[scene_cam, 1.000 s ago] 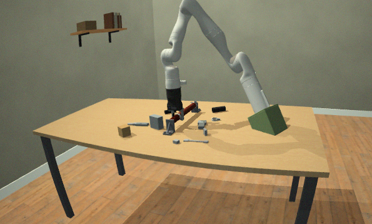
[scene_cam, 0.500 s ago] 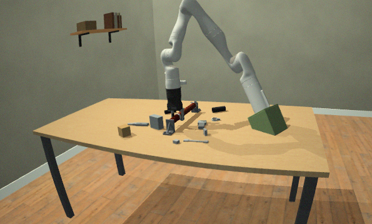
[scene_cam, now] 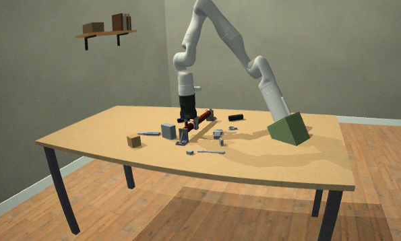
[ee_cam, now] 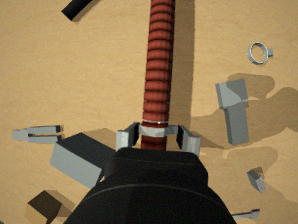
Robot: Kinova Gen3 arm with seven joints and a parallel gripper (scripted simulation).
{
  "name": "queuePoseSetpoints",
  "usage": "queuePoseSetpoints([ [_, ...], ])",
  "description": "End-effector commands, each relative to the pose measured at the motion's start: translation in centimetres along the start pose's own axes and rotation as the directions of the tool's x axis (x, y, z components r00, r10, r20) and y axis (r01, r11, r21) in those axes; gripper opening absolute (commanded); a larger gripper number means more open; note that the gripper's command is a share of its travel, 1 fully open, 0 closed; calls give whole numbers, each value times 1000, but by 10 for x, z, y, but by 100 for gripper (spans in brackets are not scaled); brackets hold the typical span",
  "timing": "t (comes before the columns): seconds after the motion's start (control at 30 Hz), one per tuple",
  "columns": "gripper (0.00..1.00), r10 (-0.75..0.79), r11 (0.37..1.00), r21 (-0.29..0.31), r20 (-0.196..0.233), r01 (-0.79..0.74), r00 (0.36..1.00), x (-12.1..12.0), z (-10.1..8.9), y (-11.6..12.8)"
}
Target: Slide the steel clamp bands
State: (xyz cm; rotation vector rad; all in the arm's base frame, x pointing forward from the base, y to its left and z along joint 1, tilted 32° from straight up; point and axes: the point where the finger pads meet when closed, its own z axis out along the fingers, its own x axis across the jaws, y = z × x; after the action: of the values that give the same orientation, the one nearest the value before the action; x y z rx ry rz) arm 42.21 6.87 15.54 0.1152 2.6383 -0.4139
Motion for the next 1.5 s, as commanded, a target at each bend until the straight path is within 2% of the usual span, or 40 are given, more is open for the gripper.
queuePoseSetpoints([
  [0.0, 100, -2, 1000, -7, 5, 2, 1000, -2, -1, 4],
  [0.47, 100, -2, 1000, -8, 6, 2, 1000, -2, -2, 5],
  [0.6, 100, -1, 1000, -9, 8, 1, 1000, -3, -15, 6],
  [0.8, 100, 1, 1000, -3, 3, -1, 1000, -2, -43, 2],
  [0.9, 100, 1, 1000, -14, 8, -1, 1000, -3, -50, 6],
  [1.47, 100, -3, 1000, -6, 3, 3, 1000, 0, -50, 4],
])
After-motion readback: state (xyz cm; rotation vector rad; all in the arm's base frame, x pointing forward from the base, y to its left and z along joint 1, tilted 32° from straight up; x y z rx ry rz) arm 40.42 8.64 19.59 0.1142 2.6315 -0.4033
